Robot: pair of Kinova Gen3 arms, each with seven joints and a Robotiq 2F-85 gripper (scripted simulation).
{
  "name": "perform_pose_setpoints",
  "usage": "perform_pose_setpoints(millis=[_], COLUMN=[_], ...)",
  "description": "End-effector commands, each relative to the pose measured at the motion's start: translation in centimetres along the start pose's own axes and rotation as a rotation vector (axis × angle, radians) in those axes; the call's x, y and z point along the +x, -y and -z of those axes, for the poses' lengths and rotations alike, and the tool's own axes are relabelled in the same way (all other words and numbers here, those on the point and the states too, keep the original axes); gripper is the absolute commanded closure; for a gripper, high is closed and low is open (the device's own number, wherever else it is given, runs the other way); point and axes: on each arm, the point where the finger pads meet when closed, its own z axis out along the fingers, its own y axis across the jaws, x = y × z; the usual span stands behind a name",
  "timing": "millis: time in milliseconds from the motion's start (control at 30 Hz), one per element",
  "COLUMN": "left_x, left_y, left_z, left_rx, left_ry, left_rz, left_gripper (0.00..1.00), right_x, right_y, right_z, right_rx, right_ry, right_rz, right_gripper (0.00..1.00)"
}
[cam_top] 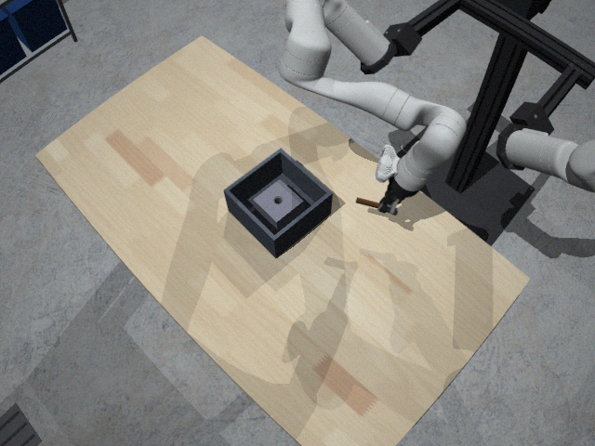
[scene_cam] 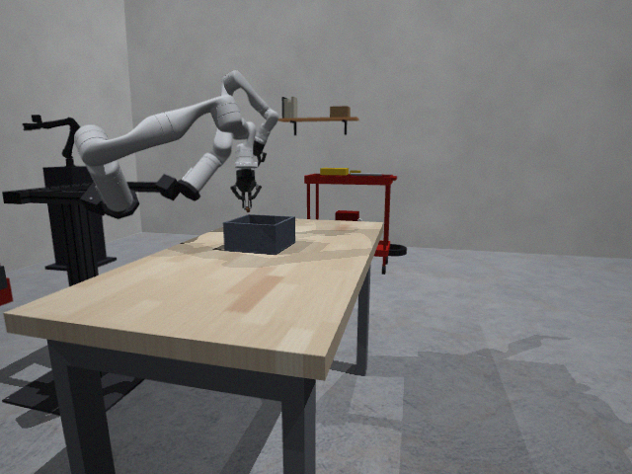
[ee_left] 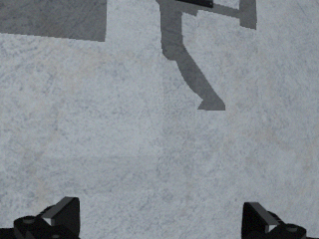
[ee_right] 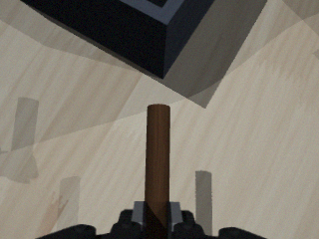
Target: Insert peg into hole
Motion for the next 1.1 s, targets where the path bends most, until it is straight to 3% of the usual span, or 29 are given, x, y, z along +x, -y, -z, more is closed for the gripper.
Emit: perform_pose_setpoints(millis=[0,1067], left_x=[-0.02,-0.02], left_y=[-0.03,-0.03], left_z=[0.03,0.03], left_rx=[0.0,0.0], left_ry=[0.001,0.001], left_rz=[0.001,0.001], left_gripper=[0.002,0.002], right_x=[0.07,0.07], right_y=[0.05,0.05], right_z=[0.35,0.35], right_rx=[0.002,-0.015], right_ry=[0.001,0.001], right_rz=[-0.001,-0.065], right_gripper=[0.903,0.903])
